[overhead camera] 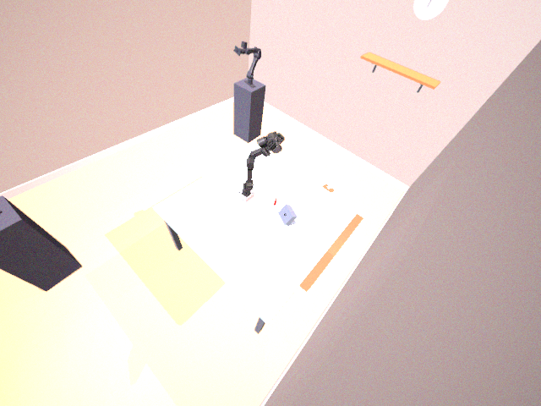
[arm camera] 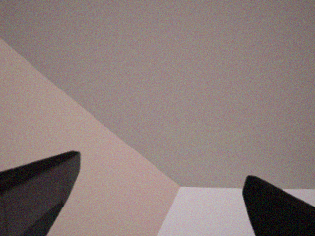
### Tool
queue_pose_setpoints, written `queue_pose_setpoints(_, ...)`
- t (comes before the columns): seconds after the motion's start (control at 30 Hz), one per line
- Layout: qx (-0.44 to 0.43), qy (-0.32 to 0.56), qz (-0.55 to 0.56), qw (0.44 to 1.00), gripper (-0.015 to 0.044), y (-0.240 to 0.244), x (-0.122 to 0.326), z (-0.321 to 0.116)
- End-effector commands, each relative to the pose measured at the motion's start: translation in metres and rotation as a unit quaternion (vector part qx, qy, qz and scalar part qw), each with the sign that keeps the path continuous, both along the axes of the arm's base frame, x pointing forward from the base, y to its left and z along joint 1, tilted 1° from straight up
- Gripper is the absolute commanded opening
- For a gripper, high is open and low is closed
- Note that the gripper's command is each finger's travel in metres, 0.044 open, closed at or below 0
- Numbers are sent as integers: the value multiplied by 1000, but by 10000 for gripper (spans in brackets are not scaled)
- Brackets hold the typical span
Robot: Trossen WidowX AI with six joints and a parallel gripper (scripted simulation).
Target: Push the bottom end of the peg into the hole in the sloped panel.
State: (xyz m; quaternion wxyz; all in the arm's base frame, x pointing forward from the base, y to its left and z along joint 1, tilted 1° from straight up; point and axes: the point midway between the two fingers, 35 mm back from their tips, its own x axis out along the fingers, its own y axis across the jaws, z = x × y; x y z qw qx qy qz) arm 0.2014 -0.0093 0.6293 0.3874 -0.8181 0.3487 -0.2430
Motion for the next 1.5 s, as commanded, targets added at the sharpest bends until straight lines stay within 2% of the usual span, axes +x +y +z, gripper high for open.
queue_pose_setpoints(0.0,-3,2,-1,1000,426,0,0,0)
queue_pose_setpoints(0.03,-12,10,-3,1000,440,1,1,1)
queue_pose_setpoints(0.33,-174,140,-50,974,440,15,16,10)
queue_pose_setpoints(0.7,-363,291,-107,879,440,37,40,17)
queue_pose_setpoints(1.07,-526,418,-161,723,440,63,70,16)
queue_pose_setpoints(1.47,-664,513,-212,501,440,94,106,3)
